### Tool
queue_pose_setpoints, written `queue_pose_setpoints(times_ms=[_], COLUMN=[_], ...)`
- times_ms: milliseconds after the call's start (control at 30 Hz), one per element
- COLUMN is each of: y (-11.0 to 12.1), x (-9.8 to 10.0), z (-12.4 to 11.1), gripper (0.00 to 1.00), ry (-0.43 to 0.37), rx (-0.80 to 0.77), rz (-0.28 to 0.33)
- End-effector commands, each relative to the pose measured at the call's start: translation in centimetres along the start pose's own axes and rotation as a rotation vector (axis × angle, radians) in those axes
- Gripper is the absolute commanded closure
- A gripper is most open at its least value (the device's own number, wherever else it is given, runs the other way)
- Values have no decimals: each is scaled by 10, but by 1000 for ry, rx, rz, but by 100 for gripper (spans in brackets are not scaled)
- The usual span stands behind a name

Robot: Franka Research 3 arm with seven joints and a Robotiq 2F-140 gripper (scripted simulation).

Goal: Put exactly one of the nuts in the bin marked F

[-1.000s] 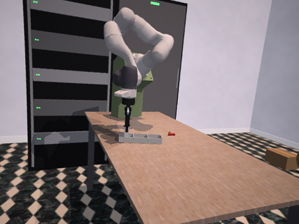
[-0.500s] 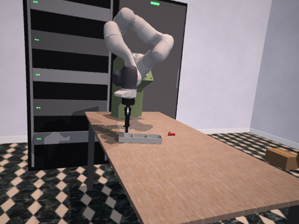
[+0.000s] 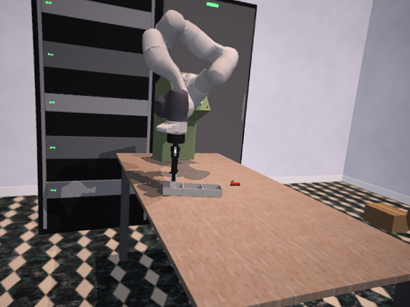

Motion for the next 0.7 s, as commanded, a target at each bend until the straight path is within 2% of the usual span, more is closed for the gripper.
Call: queue_pose_setpoints(times_ms=[0,667], y=[-1,-1], x=[5,30], z=[-1,-1], gripper=[81,81], ry=[-2,-2], rx=[-2,-2], rz=[3,3])
Point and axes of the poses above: the point where the finger pads meet when closed, its own x axis back along the fingers, its own y axis across the jaws, z = x × y, the point moved 1 cm from there along x, back along the fingers, and after that the axes turned 8 degrees about -x, right-handed, at the moved point
